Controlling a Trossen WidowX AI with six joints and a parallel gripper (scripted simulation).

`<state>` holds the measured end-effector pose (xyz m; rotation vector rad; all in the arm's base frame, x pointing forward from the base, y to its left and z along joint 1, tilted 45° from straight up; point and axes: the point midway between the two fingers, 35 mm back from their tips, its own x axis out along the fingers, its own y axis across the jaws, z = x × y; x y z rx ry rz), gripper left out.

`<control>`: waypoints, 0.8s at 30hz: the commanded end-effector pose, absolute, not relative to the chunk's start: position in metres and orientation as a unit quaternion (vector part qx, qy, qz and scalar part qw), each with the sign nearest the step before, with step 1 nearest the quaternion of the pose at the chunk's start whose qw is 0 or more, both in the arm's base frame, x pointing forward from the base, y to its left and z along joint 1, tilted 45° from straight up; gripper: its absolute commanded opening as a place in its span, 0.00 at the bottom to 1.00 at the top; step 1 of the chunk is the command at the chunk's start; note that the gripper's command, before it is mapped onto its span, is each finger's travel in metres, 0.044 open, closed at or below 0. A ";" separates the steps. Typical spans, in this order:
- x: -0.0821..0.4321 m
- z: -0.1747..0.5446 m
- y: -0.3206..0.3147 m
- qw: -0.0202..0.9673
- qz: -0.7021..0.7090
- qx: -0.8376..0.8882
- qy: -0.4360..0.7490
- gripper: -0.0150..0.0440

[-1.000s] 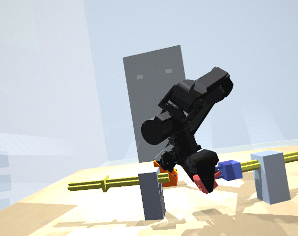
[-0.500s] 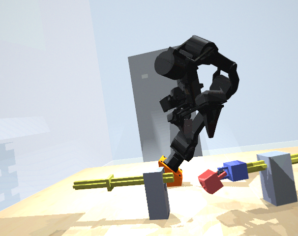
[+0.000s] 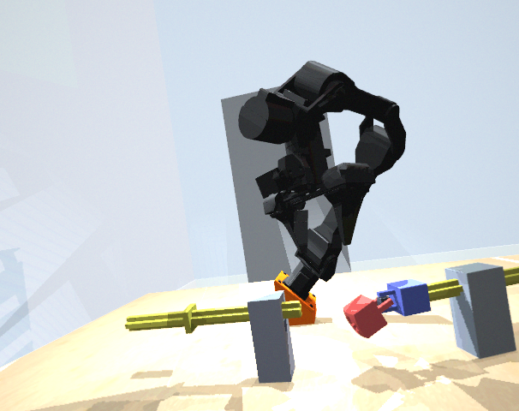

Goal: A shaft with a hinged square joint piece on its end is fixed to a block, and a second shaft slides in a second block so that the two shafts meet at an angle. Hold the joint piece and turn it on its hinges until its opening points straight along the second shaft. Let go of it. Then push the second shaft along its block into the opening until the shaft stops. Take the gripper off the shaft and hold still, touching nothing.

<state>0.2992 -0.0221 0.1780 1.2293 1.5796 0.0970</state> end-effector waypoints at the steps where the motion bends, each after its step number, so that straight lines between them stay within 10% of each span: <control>1: 0.306 0.158 -0.022 0.532 0.075 0.498 0.681 1.00; 24: 0.309 0.145 -0.007 0.431 -0.081 0.551 0.710 1.00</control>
